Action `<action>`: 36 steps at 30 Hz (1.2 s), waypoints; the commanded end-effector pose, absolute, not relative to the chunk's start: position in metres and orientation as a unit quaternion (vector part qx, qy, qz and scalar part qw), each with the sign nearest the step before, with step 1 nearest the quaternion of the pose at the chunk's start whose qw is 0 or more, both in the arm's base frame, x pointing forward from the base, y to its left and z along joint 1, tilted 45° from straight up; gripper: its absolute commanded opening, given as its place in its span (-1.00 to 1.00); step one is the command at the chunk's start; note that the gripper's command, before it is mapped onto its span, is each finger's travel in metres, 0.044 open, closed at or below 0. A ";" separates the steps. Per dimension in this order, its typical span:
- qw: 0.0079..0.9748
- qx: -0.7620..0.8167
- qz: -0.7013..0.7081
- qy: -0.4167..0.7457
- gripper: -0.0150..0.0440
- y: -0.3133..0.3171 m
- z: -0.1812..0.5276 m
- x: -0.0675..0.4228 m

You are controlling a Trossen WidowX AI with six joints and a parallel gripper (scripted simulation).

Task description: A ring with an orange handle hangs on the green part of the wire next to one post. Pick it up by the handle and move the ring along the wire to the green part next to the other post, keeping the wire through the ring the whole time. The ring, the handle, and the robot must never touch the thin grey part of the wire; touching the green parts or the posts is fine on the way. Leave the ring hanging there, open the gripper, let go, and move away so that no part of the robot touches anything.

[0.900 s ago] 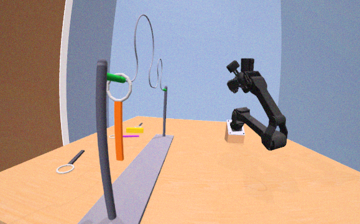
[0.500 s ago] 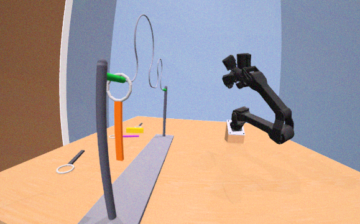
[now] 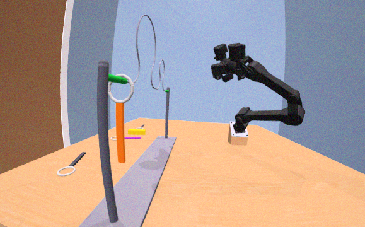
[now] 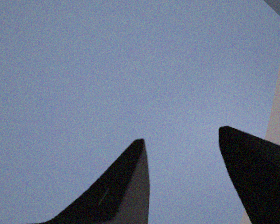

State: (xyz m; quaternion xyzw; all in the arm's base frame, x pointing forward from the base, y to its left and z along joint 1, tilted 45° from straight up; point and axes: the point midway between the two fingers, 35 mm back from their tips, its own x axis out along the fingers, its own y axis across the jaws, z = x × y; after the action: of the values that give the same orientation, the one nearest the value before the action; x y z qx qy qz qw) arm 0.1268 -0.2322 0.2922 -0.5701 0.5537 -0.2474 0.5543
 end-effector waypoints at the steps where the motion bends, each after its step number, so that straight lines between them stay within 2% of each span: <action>1: 0.590 -0.572 -0.261 0.508 0.05 -0.225 0.309 0.158; 11: 0.685 -0.557 -0.269 0.386 0.05 -0.187 0.345 0.235; 21: 0.782 -0.508 -0.248 0.263 0.05 -0.122 0.378 0.302; 36: 0.924 -0.315 -0.176 0.126 0.05 0.009 0.389 0.368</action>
State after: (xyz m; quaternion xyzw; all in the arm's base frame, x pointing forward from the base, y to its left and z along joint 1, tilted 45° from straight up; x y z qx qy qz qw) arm 0.3596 -0.0171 0.3846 -0.3618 0.1513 -0.1863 0.9008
